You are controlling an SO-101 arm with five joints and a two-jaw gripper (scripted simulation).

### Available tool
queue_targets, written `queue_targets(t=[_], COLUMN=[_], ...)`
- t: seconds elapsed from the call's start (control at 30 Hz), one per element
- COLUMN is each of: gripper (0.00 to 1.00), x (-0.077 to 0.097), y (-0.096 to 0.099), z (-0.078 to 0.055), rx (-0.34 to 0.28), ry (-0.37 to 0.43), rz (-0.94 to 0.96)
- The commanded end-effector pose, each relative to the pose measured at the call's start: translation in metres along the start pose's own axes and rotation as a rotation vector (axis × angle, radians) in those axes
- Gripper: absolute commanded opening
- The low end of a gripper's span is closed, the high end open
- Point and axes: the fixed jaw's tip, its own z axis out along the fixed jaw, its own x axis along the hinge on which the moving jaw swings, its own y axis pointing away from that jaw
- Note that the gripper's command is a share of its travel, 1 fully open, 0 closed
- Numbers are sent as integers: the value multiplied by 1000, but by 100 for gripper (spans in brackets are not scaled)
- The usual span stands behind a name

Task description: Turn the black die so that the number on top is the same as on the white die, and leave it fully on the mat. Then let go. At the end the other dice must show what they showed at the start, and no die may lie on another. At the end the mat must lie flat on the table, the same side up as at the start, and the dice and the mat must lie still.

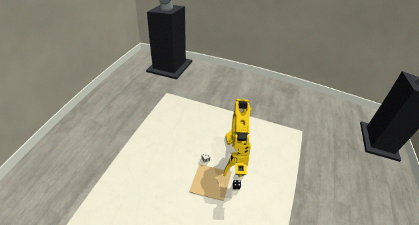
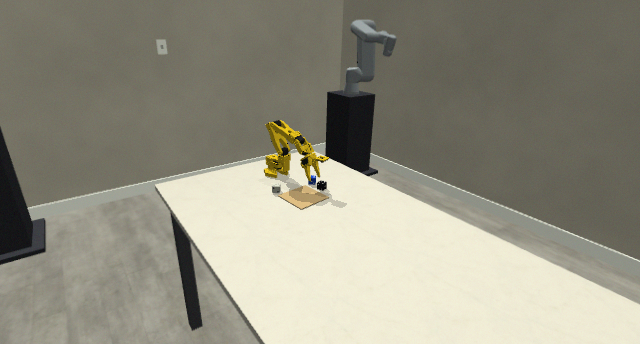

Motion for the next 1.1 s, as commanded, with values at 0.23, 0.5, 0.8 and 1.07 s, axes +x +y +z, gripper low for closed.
queue_targets(t=[0.23, 0.5, 0.8, 1.07], gripper=[35, 35, 35, 35], x=[-36, -58, -77, -78], y=[0, 0, -1, -1], z=[-22, -49, -84, -88], rx=[1, 5, 9, 10], ry=[-198, -374, -575, -593], rz=[-7, -6, -6, -6])
